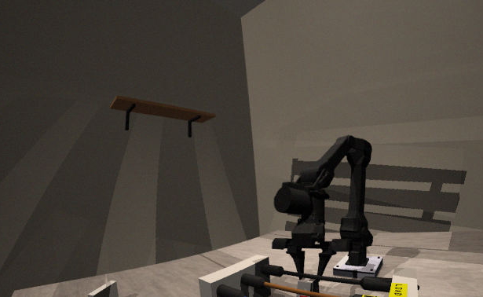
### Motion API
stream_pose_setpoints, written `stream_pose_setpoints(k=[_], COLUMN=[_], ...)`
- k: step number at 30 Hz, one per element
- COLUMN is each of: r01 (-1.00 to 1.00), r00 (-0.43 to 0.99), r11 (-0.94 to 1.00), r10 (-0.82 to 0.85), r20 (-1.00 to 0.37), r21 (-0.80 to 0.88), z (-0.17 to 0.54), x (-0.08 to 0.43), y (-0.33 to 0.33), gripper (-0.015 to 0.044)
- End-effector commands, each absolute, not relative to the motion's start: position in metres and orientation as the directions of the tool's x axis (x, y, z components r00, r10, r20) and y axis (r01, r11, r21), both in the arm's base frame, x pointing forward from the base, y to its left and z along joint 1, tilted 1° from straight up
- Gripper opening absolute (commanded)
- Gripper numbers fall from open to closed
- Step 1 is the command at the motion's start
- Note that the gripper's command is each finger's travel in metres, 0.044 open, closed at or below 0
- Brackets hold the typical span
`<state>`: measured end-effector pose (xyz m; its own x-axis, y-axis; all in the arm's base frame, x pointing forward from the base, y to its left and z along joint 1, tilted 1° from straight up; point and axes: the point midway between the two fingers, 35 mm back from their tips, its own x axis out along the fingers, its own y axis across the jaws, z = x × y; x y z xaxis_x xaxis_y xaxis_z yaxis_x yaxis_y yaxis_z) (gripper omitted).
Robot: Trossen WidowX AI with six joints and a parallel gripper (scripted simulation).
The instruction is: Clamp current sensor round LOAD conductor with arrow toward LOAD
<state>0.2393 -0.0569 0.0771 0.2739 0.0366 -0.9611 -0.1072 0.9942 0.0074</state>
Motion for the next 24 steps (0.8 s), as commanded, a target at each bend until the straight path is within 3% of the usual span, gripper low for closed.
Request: stream_pose_setpoints(k=[1,8,13,24], r01=[-0.108,-0.108,-0.106,-0.102], r00=[0.276,0.276,0.273,0.265], r11=[0.994,0.994,0.994,0.995], r10=[0.036,0.036,0.036,0.036], r20=[-0.961,-0.961,-0.961,-0.963], r21=[0.007,0.007,0.008,0.009], z=[0.078,0.078,0.079,0.079], x=[0.239,0.239,0.233,0.188], y=[-0.057,-0.057,-0.058,-0.058], gripper=[0.0162,0.0116,0.0000,0.0000])
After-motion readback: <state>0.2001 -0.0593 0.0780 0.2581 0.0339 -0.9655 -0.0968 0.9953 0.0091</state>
